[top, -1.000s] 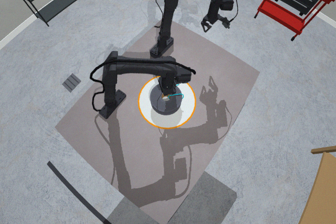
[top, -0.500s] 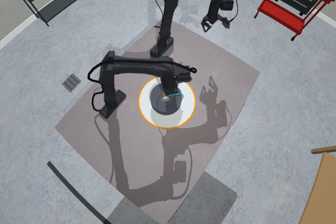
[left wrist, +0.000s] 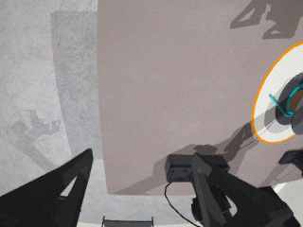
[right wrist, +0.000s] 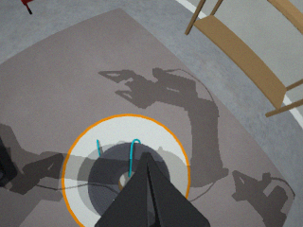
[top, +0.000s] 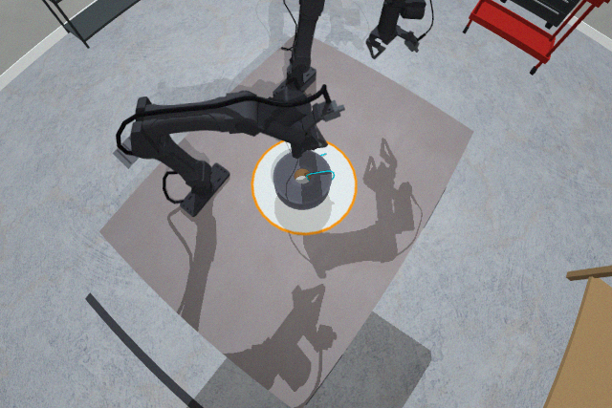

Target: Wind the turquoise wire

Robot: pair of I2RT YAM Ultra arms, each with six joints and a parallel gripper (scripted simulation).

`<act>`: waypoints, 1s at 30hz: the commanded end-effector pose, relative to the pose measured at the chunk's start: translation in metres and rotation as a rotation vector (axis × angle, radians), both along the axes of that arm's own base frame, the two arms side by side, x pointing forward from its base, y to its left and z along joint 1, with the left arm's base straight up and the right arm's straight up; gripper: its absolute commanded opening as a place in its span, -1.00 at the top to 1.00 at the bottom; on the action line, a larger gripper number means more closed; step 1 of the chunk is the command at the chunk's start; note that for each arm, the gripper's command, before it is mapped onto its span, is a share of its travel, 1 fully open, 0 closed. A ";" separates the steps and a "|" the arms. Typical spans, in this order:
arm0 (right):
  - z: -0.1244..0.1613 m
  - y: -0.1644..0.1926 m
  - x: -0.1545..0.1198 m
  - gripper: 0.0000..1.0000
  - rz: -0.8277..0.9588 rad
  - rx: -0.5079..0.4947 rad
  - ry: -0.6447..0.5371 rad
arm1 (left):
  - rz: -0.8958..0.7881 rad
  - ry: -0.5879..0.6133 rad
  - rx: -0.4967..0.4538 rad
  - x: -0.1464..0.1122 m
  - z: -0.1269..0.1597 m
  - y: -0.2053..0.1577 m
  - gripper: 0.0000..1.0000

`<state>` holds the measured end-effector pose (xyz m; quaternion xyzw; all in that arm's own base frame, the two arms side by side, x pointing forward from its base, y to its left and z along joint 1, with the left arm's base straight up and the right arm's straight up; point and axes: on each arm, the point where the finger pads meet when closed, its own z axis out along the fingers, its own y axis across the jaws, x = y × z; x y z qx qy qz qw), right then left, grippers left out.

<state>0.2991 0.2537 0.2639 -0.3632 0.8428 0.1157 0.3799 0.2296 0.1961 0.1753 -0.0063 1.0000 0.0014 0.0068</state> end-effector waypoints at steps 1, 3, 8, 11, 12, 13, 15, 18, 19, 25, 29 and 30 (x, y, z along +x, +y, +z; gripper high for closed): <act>0.049 0.016 0.019 1.00 -0.030 0.234 -0.213 | -0.005 -0.042 0.044 0.006 0.018 0.001 -1.00; 0.072 0.012 0.015 1.00 -0.036 0.317 -0.288 | -0.005 -0.042 0.044 0.006 0.018 0.001 -1.00; 0.118 0.002 0.003 1.00 -0.043 0.475 -0.428 | -0.005 -0.042 0.044 0.006 0.018 0.001 -1.00; 0.134 -0.003 -0.004 1.00 -0.044 0.532 -0.477 | -0.005 -0.042 0.044 0.006 0.018 0.001 -1.00; 0.137 -0.005 -0.005 1.00 -0.044 0.544 -0.487 | -0.005 -0.042 0.044 0.006 0.018 0.001 -1.00; 0.139 -0.006 -0.006 1.00 -0.044 0.553 -0.495 | -0.005 -0.042 0.044 0.006 0.018 0.001 -1.00; 0.142 -0.007 -0.008 1.00 -0.044 0.564 -0.504 | -0.005 -0.042 0.044 0.006 0.018 0.001 -1.00; 0.143 -0.007 -0.008 1.00 -0.044 0.566 -0.506 | -0.005 -0.042 0.044 0.006 0.018 0.001 -1.00; 0.143 -0.007 -0.008 1.00 -0.044 0.567 -0.507 | -0.005 -0.042 0.044 0.006 0.018 0.001 -1.00; 0.143 -0.014 -0.002 1.00 -0.067 0.561 -0.514 | -0.005 -0.042 0.044 0.006 0.018 0.001 -1.00; 0.143 -0.045 0.020 1.00 -0.161 0.535 -0.541 | -0.005 -0.042 0.044 0.006 0.018 0.001 -1.00; 0.143 -0.057 0.028 1.00 -0.198 0.525 -0.552 | -0.005 -0.042 0.044 0.006 0.018 0.001 -1.00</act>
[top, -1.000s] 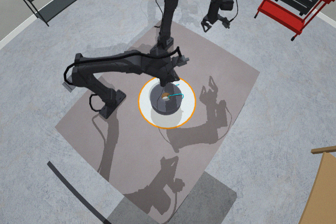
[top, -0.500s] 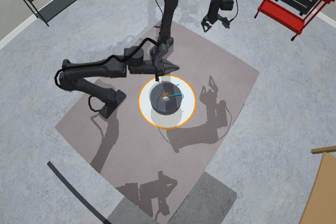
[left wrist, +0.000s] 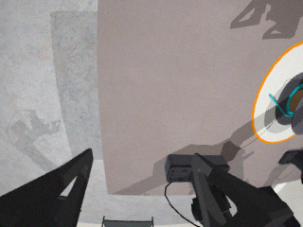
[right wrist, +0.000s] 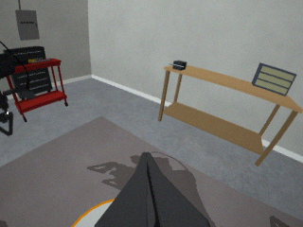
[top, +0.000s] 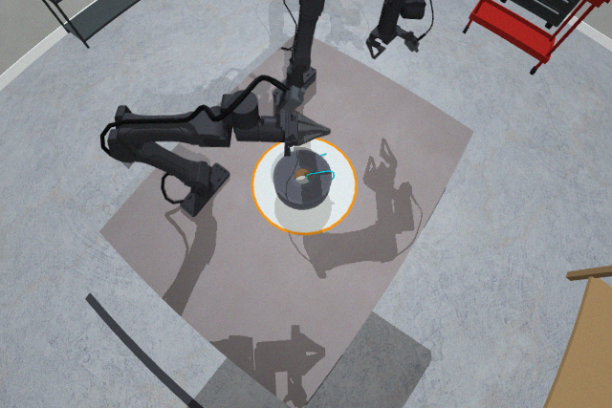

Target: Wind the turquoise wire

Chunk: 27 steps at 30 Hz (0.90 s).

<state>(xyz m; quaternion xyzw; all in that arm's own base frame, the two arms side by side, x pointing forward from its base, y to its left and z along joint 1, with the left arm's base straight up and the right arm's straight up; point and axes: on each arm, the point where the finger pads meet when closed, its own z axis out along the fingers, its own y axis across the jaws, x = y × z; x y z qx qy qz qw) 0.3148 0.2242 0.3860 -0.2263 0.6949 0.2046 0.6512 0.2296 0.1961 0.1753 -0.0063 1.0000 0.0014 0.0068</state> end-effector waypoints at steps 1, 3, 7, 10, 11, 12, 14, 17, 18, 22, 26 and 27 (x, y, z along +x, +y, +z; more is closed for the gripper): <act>0.021 -0.043 0.021 1.00 -0.127 0.045 -0.053 | -0.005 -0.042 0.044 0.006 0.018 0.001 -1.00; 0.021 -0.060 0.030 1.00 -0.178 0.044 -0.054 | -0.005 -0.042 0.044 0.006 0.018 0.001 -1.00; 0.021 -0.125 0.054 1.00 -0.360 0.039 -0.058 | -0.005 -0.042 0.044 0.006 0.018 0.001 -1.00; 0.021 -0.197 0.066 1.00 -0.550 0.033 -0.062 | -0.005 -0.042 0.044 0.006 0.018 0.001 -1.00; 0.021 -0.221 0.067 1.00 -0.614 0.031 -0.063 | -0.005 -0.042 0.044 0.006 0.018 0.001 -1.00; 0.021 -0.245 0.066 1.00 -0.677 0.029 -0.064 | -0.005 -0.042 0.044 0.006 0.018 0.001 -1.00; 0.021 -0.293 0.061 1.00 -0.803 0.026 -0.066 | -0.005 -0.042 0.044 0.006 0.018 0.001 -1.00; 0.021 -0.363 0.041 1.00 -0.993 0.019 -0.069 | -0.005 -0.042 0.044 0.006 0.018 0.001 -1.00; 0.021 -0.385 0.031 1.00 -1.057 0.017 -0.070 | -0.005 -0.042 0.044 0.006 0.018 0.001 -1.00; 0.021 -0.427 0.008 1.00 -1.183 0.013 -0.072 | -0.005 -0.042 0.044 0.006 0.018 0.001 -1.00; 0.021 -0.502 -0.053 1.00 -1.436 0.004 -0.075 | -0.005 -0.042 0.044 0.006 0.018 0.001 -1.00; 0.021 -0.518 -0.071 1.00 -1.500 0.002 -0.076 | -0.005 -0.042 0.044 0.006 0.018 0.001 -1.00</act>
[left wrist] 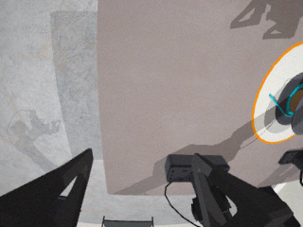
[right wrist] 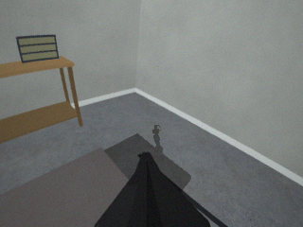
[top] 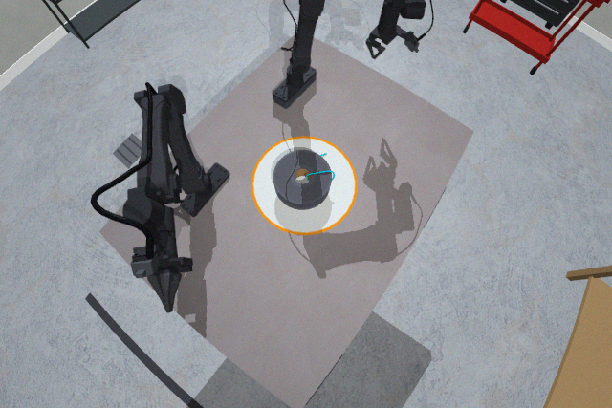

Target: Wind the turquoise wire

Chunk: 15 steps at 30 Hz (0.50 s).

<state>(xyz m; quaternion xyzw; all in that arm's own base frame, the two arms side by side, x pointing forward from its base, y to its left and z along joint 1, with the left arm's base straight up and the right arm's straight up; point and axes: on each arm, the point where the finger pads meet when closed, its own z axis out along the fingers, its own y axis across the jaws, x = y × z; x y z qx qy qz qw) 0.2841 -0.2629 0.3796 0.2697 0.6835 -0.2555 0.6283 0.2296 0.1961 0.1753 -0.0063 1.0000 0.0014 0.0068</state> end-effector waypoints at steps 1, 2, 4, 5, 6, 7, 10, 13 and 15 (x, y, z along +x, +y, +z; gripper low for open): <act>0.028 -0.046 -0.059 1.00 -0.182 -0.053 -0.061 | -0.005 -0.042 0.044 0.006 0.018 0.001 -1.00; 0.028 -0.059 -0.079 1.00 -0.246 -0.055 -0.059 | -0.005 -0.042 0.044 0.006 0.018 0.001 -1.00; 0.028 -0.082 -0.122 1.00 -0.372 -0.059 -0.055 | -0.005 -0.042 0.044 0.006 0.018 0.001 -1.00; 0.028 -0.092 -0.144 1.00 -0.436 -0.061 -0.054 | -0.005 -0.042 0.044 0.006 0.018 0.001 -1.00; 0.028 -0.100 -0.167 1.00 -0.499 -0.063 -0.052 | -0.005 -0.042 0.044 0.006 0.018 0.001 -1.00; 0.028 -0.107 -0.190 1.00 -0.562 -0.065 -0.050 | -0.005 -0.042 0.044 0.006 0.018 0.001 -1.00; 0.028 -0.114 -0.224 1.00 -0.653 -0.067 -0.047 | -0.005 -0.042 0.044 0.006 0.018 0.001 -1.00; 0.028 -0.114 -0.226 1.00 -0.658 -0.067 -0.047 | -0.005 -0.042 0.044 0.006 0.018 0.001 -1.00; 0.028 -0.114 -0.226 1.00 -0.658 -0.067 -0.047 | -0.005 -0.042 0.044 0.006 0.018 0.001 -1.00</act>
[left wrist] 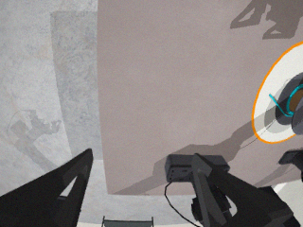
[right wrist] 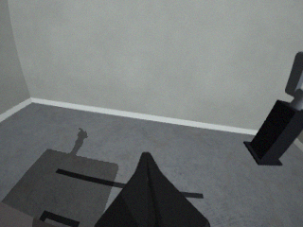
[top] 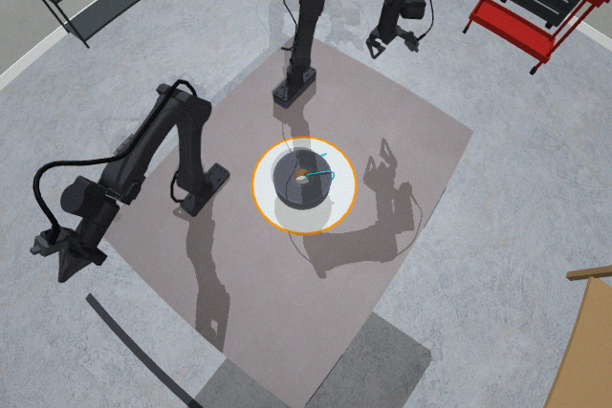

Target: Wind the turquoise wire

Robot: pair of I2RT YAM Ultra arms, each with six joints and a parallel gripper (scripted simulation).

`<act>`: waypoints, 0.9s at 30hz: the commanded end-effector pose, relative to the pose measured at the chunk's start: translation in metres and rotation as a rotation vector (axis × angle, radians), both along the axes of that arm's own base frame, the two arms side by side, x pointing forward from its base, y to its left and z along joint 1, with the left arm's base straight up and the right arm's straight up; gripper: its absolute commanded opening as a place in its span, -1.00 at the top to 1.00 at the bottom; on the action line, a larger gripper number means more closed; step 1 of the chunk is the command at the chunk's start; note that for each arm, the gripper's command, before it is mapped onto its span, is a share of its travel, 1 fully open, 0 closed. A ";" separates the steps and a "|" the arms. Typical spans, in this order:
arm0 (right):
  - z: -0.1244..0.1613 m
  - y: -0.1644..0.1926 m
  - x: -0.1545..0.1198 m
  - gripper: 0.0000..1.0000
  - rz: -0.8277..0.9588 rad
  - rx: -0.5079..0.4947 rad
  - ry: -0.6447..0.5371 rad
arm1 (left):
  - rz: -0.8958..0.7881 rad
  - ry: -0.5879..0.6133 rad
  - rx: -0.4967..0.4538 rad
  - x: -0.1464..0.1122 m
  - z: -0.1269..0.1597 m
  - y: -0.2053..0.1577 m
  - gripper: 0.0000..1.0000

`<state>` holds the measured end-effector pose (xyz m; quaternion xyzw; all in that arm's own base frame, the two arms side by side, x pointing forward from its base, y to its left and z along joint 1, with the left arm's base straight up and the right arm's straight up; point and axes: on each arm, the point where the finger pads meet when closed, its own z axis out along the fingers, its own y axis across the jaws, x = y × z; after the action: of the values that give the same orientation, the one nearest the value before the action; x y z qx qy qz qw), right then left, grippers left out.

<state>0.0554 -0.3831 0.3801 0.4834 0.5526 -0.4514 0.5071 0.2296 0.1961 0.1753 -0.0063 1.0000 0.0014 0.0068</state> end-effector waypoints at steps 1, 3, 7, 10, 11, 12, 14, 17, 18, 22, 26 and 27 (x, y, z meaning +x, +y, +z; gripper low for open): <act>0.027 0.006 0.003 1.00 0.025 -0.076 -0.019 | -0.005 -0.042 0.044 0.006 0.018 0.001 -1.00; 0.027 0.006 0.003 1.00 0.025 -0.076 -0.019 | -0.005 -0.042 0.044 0.006 0.018 0.001 -1.00; 0.027 0.006 0.003 1.00 0.025 -0.076 -0.019 | -0.005 -0.042 0.044 0.006 0.018 0.001 -1.00; 0.027 0.006 0.003 1.00 0.025 -0.076 -0.019 | -0.005 -0.042 0.044 0.006 0.018 0.001 -1.00; 0.027 0.006 0.003 1.00 0.025 -0.076 -0.019 | -0.005 -0.042 0.044 0.006 0.018 0.001 -1.00; 0.027 0.006 0.003 1.00 0.025 -0.076 -0.019 | -0.005 -0.042 0.044 0.006 0.018 0.001 -1.00; 0.027 0.006 0.003 1.00 0.025 -0.076 -0.019 | -0.005 -0.042 0.044 0.006 0.018 0.001 -1.00; 0.027 0.006 0.003 1.00 0.026 -0.076 -0.019 | -0.005 -0.042 0.044 0.006 0.018 0.001 -1.00; 0.027 0.006 0.003 1.00 0.026 -0.076 -0.019 | -0.005 -0.042 0.044 0.006 0.018 0.001 -1.00; 0.027 0.008 0.012 1.00 0.050 -0.076 -0.020 | -0.005 -0.042 0.044 0.006 0.018 0.001 -1.00; 0.027 0.014 0.040 1.00 0.125 -0.075 -0.023 | -0.005 -0.042 0.044 0.006 0.018 0.001 -1.00; 0.027 0.017 0.051 1.00 0.154 -0.075 -0.024 | -0.005 -0.042 0.044 0.006 0.018 0.001 -1.00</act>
<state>0.0843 -0.3779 0.3806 0.4592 0.5720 -0.4286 0.5275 0.2296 0.1961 0.1753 -0.0063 1.0000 0.0014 0.0068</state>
